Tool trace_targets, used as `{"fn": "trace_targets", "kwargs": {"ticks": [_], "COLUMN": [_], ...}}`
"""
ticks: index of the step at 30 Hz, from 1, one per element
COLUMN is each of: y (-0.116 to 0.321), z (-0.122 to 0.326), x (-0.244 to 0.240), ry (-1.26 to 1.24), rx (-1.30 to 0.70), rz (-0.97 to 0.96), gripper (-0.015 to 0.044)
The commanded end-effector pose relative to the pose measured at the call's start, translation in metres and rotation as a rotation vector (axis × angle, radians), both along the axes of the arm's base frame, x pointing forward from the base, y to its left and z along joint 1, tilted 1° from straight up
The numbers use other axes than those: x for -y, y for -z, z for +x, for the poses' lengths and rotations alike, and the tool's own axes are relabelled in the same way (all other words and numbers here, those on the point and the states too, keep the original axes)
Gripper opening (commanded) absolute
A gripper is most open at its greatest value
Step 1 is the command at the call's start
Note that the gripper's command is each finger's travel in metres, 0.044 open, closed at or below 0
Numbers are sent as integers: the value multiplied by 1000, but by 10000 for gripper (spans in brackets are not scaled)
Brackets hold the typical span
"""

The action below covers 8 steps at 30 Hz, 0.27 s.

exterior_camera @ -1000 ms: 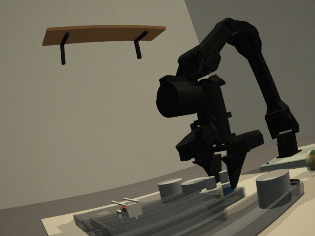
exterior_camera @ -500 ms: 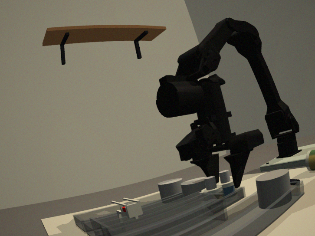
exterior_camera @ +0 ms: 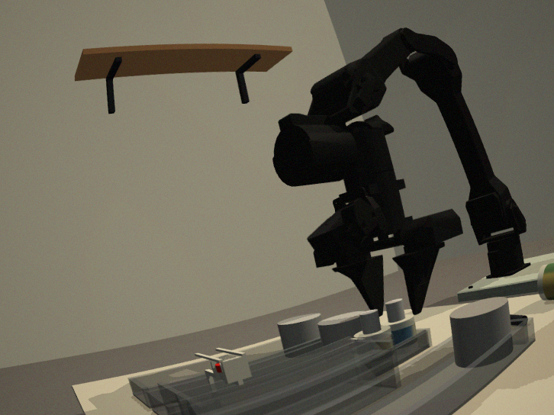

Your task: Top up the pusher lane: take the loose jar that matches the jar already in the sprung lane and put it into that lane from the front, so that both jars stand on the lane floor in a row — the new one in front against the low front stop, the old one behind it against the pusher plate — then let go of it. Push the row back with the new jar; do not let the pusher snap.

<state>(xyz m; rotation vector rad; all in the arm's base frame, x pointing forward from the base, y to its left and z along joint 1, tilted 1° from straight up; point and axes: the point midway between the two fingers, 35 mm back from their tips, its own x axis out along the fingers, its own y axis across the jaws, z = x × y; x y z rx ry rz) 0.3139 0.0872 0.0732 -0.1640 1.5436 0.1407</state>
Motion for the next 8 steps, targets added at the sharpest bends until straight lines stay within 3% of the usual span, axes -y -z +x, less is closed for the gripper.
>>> {"fn": "trace_targets", "kwargs": {"ticks": [1,8], "y": [-2,-3], "z": [-11,-36], "x": [2,7], "ry": [-1,-1], "rx": [0,-2], "rz": [1,0], "gripper": [290,290]}}
